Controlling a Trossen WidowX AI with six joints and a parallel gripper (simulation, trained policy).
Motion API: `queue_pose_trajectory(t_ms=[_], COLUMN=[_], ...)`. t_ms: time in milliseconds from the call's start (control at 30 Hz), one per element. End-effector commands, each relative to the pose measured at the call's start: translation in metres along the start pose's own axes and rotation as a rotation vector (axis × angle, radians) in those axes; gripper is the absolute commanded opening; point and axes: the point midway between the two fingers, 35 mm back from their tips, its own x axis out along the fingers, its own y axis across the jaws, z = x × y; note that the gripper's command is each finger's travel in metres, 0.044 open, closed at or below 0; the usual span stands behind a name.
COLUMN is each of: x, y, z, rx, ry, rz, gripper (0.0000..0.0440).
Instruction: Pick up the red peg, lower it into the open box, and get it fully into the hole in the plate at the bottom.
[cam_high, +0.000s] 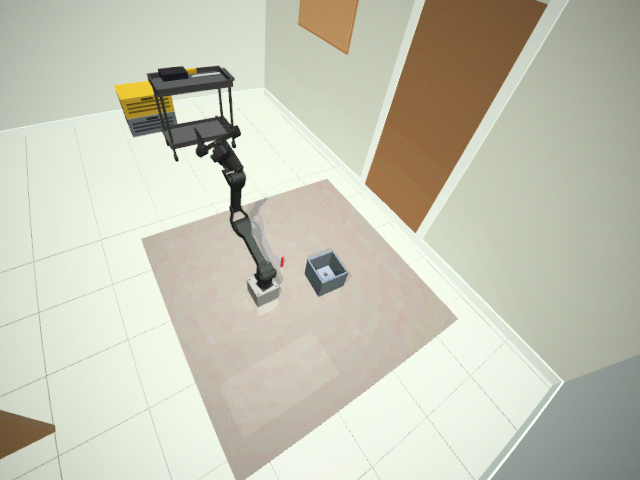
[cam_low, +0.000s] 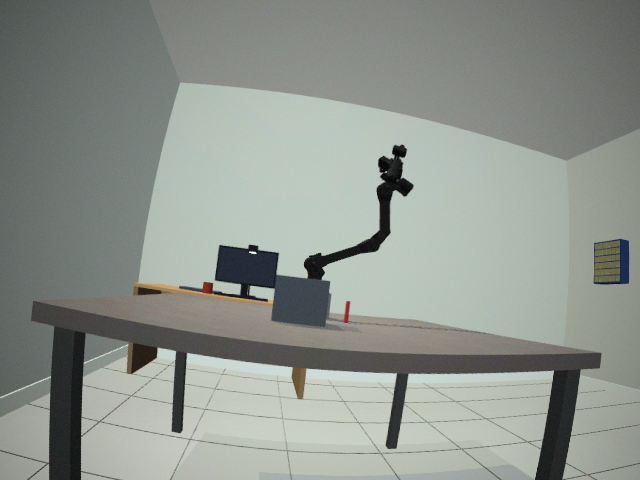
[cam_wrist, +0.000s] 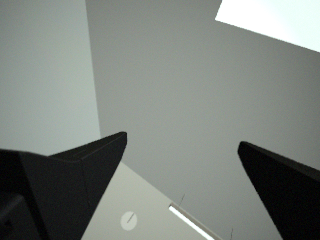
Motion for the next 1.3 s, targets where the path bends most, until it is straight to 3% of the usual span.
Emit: queue_pose_trajectory(t_ms=[0,267,567,933,1267], x=[0.004,0.005,-0.013,-0.059,-0.114], y=[-0.001,-0.016,-0.039,-0.075,-0.113], z=[0.023,0.108,0.192,0.273,0.323], rx=[0.019,0.075,0.153,0.256,0.346], ry=[-0.073,-0.321,-0.583,-0.886,-1.132], rz=[-0.009,-0.066,-0.133,-0.228,-0.325], gripper=[0.0440,0.0440,0.0440,0.0440,0.0440])
